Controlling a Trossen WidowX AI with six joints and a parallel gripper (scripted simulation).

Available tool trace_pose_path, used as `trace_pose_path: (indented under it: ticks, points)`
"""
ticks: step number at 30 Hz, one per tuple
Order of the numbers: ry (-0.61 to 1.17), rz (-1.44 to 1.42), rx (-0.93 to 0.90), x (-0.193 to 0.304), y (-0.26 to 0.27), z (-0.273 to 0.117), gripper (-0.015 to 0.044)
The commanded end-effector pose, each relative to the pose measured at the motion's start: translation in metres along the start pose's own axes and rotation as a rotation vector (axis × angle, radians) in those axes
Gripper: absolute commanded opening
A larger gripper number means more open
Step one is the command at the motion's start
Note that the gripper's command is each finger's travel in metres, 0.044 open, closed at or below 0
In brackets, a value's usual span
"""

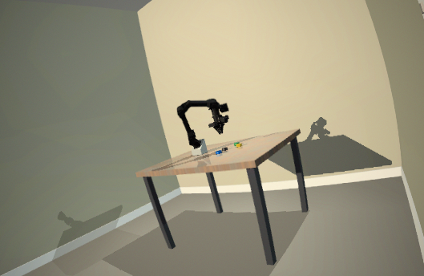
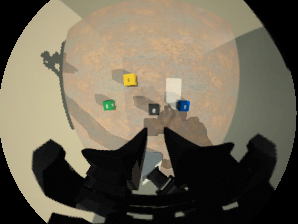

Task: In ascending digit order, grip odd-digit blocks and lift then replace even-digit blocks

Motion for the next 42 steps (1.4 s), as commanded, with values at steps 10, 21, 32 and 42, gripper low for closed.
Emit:
trace_pose_path:
  ticks: [10,21,32,42]
  points:
    - [0.004,0.006,-0.001,0.006,-0.004,0.083,0.0382]
    - [0.003,0.006,-0.001,0.005,-0.003,0.095,0.04]
    - [0.003,0.006,0.0,0.006,-0.004,0.112,0.04]
    - [0.003,0.006,0.0,0.006,-0.004,0.119,0.0295]
Point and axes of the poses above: the point midway between the two fingers, 35 mm back from their tips, its own z axis out along the fingers, its own y axis across the jaws, x = y × z, the point moved 8 cm from there along -z, back along the fingers, and after that the axes turned 13 degrees about z, right-handed, at the moved point
